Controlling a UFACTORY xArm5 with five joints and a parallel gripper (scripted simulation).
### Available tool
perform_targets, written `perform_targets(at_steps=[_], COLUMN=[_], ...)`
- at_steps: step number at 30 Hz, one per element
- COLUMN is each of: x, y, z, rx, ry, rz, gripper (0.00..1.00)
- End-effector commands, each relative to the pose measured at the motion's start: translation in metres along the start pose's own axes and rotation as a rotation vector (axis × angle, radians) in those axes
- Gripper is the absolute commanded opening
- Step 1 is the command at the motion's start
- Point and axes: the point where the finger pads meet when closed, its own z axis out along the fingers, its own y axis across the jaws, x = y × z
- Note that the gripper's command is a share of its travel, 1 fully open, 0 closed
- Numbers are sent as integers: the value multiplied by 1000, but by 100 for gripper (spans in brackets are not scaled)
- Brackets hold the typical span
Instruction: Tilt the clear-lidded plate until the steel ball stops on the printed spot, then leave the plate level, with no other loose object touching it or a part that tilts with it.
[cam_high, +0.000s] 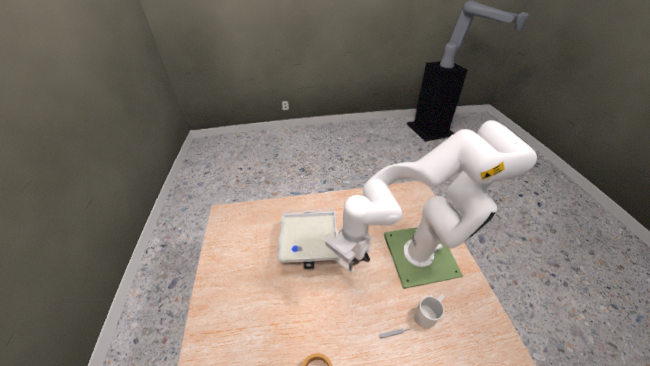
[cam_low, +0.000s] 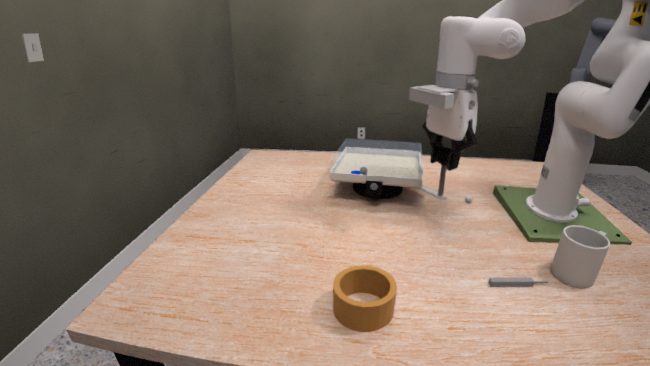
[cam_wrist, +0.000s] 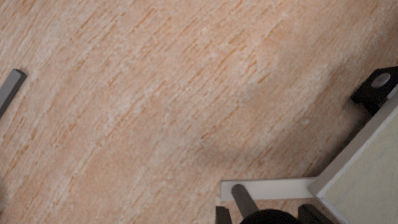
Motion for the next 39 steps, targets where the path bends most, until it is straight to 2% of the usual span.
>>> perform_targets(at_steps=[1,39], x=[2,0], y=[1,-1], z=[-2,1], rx=[-2,-2], ry=[4,4], rz=[-1,0], gripper=[0,0])
